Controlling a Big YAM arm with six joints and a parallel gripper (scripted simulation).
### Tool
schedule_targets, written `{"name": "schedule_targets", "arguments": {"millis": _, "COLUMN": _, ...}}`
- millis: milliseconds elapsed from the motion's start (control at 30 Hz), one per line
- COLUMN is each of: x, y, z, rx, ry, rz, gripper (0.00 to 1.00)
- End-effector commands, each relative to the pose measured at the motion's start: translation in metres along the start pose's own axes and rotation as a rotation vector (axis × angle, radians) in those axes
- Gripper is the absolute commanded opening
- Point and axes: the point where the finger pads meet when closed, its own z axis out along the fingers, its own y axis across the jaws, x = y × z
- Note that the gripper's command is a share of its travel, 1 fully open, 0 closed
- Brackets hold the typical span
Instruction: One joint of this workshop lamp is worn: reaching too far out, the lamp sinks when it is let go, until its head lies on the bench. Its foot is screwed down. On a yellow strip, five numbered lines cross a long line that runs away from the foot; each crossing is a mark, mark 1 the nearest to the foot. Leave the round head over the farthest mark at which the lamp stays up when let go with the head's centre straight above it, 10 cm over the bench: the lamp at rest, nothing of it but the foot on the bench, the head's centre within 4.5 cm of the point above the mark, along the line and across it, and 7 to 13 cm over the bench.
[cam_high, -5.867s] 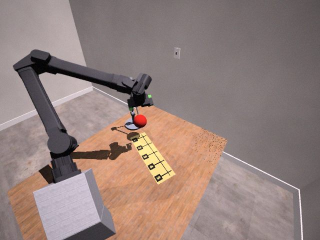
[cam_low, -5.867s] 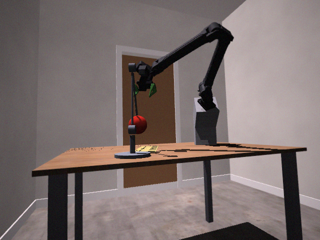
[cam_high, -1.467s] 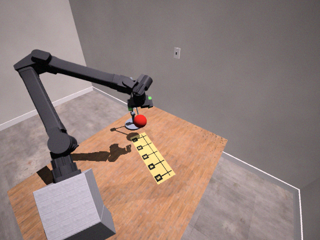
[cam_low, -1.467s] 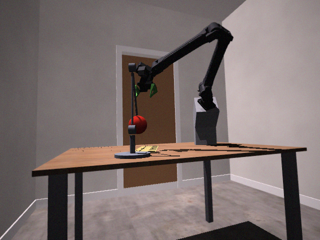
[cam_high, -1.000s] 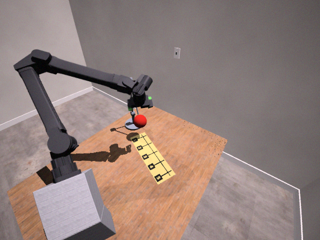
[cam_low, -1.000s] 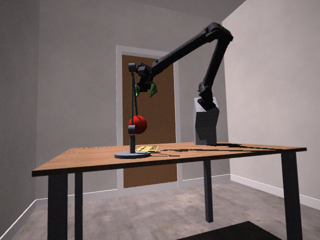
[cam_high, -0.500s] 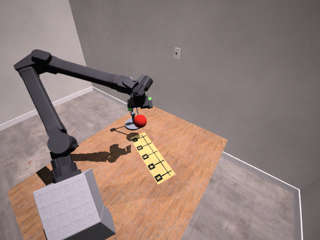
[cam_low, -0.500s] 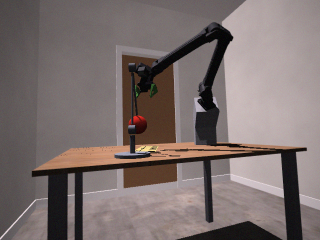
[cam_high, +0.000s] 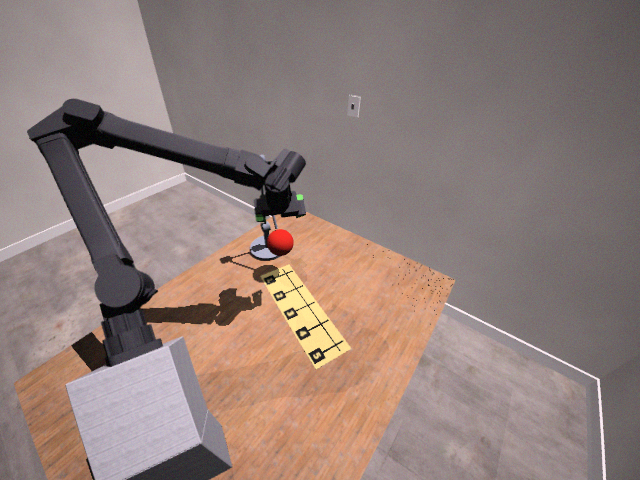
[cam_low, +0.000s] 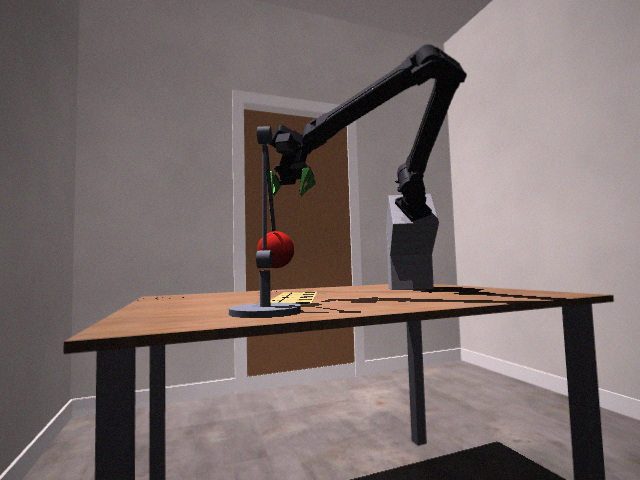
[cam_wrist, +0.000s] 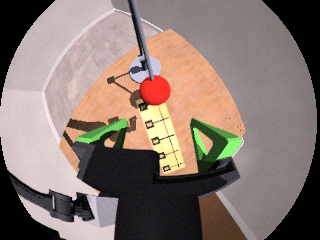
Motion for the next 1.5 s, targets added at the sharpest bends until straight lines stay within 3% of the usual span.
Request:
{"name": "schedule_targets", "arguments": {"millis": 0, "x": -0.031, "y": -0.012, "z": -0.003, "rx": -0.016, "ry": -0.032, "rz": -0.027, "gripper": 1.0}}
{"name": "schedule_targets", "arguments": {"millis": 200, "x": -0.036, "y": -0.014, "z": -0.003, "rx": 0.004, "ry": -0.002, "rz": -0.006, "gripper": 1.0}}
{"name": "schedule_targets", "arguments": {"millis": 767, "x": -0.017, "y": -0.007, "z": -0.003, "rx": -0.072, "ry": -0.108, "rz": -0.065, "gripper": 1.0}}
{"name": "schedule_targets", "arguments": {"millis": 1267, "x": -0.036, "y": -0.014, "z": -0.003, "rx": 0.001, "ry": 0.0, "rz": 0.016, "gripper": 1.0}}
{"name": "schedule_targets", "arguments": {"millis": 1467, "x": -0.031, "y": -0.012, "z": -0.003, "rx": -0.019, "ry": -0.027, "rz": -0.001, "gripper": 1.0}}
